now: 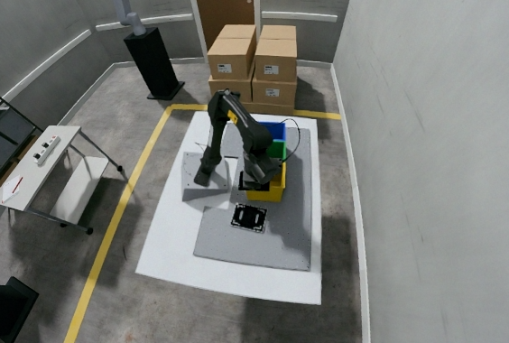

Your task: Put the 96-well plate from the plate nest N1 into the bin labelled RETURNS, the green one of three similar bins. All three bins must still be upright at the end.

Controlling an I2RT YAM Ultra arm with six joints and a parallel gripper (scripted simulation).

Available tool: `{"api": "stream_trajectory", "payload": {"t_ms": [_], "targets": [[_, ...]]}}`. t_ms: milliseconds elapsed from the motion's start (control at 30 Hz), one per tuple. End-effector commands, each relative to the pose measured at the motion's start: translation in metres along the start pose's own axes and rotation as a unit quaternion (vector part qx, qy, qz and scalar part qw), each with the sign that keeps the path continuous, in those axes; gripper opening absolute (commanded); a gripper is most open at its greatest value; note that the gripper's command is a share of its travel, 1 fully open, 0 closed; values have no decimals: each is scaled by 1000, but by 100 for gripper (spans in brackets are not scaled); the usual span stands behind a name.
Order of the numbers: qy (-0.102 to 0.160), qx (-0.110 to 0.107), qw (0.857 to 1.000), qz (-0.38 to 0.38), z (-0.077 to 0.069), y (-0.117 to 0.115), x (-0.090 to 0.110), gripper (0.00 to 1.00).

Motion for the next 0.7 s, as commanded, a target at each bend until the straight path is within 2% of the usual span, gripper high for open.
{"api": "stream_trajectory", "payload": {"t_ms": [0,67,200,400,667], "targets": [[-2,17,1000,15,-8,8,-3,0],[-4,23,1000,12,-10,12,-7,0],[-1,15,1000,16,-5,24,-11,0],[-11,32,999,8,-11,38,-26,0],[-5,20,1000,14,-4,56,-32,0]]}}
Point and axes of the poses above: the point where the finger pads meet when closed, its own z axis out along the fingers, its own y axis across the jaws, x = y × z, the point moved 1 cm from there along -z, back along the fingers, and after that the axes turned 15 degrees about -z, right-handed, at the moved point
